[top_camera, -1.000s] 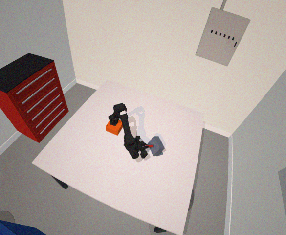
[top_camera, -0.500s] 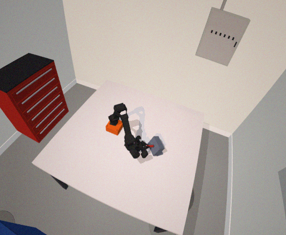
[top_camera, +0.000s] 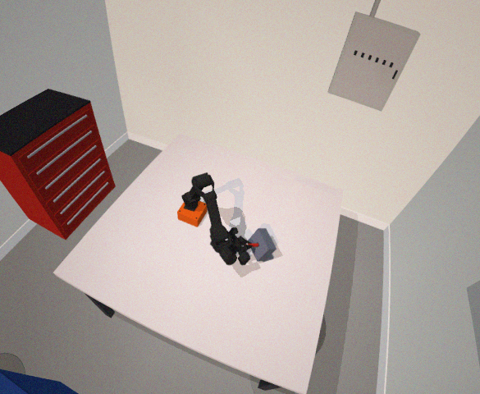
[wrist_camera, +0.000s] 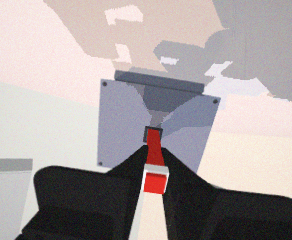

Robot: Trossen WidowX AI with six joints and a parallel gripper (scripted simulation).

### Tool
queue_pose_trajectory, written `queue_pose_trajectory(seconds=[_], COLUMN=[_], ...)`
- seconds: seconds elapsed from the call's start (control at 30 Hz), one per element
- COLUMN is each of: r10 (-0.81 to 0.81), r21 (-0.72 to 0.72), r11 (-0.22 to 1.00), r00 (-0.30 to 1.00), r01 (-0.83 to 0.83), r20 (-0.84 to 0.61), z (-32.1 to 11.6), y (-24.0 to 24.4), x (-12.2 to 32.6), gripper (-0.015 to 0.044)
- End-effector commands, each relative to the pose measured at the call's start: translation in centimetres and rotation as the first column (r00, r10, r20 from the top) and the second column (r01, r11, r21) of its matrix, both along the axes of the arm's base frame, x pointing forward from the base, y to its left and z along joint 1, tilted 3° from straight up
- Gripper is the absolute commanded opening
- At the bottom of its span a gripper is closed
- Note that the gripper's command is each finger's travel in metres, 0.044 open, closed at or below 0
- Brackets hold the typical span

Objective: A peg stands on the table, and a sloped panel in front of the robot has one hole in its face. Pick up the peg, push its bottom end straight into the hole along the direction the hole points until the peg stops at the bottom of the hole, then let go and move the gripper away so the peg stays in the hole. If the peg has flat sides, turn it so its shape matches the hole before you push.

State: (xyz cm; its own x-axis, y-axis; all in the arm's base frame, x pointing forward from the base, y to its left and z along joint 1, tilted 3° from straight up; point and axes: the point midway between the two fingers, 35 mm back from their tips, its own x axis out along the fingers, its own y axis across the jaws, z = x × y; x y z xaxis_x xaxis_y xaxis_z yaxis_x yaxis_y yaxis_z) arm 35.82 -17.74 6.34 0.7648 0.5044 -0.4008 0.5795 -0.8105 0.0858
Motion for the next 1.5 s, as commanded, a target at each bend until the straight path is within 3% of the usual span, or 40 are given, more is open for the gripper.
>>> queue_pose_trajectory(seconds=[0.0, 1.3, 1.47], r10=[-0.003, 0.001, 0.001], r21=[0.003, 0.002, 0.002], r11=[1.000, 1.000, 1.000], r00=[1.000, 1.000, 1.000], r01=[0.003, -0.001, -0.001], r20=[-0.006, 0.000, 0.000], z=[-0.2, -0.8, -0.8], y=[0.2, 1.0, 1.0], x=[0.2, 1.5, 1.5], gripper=[0.0000, 0.0000, 0.0131])
